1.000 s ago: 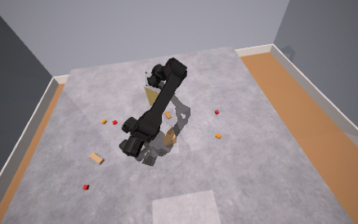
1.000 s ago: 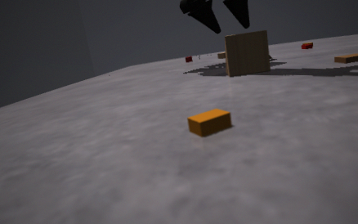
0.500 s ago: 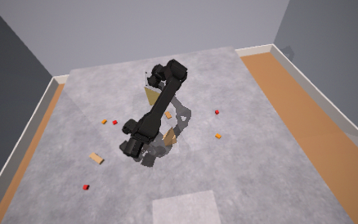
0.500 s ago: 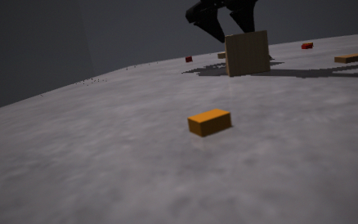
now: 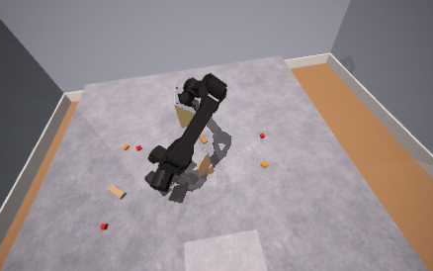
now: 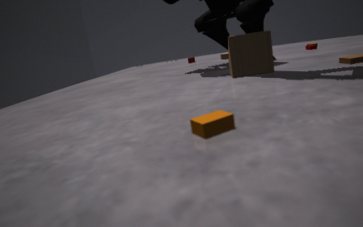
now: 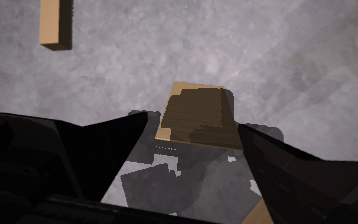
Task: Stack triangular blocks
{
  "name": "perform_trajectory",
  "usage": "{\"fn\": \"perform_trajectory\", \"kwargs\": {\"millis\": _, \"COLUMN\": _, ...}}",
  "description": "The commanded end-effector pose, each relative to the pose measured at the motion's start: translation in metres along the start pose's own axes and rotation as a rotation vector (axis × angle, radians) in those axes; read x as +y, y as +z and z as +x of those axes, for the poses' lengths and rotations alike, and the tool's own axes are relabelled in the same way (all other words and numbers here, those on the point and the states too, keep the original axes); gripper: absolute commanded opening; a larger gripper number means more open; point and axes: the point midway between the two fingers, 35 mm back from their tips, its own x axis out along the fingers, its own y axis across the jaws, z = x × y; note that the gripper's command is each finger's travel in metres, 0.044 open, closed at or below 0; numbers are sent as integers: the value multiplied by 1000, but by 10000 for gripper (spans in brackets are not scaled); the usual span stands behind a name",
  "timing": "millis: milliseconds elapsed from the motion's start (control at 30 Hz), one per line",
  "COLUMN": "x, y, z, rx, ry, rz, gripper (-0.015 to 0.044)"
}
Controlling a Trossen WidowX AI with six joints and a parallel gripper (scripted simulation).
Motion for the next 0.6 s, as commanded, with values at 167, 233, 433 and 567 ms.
{"fn": "perform_trajectory", "kwargs": {"millis": 167, "x": -3, "y": 1, "z": 16, "rx": 6, "ry": -4, "rz": 4, "gripper": 440}}
{"fn": "perform_trajectory", "kwargs": {"millis": 233, "x": -3, "y": 1, "z": 19, "rx": 6, "ry": -5, "rz": 4, "gripper": 440}}
{"fn": "perform_trajectory", "kwargs": {"millis": 433, "x": -4, "y": 1, "z": 20, "rx": 6, "ry": -5, "rz": 4, "gripper": 335}}
{"fn": "perform_trajectory", "kwargs": {"millis": 567, "x": -4, "y": 1, "z": 20, "rx": 6, "ry": -5, "rz": 4, "gripper": 289}}
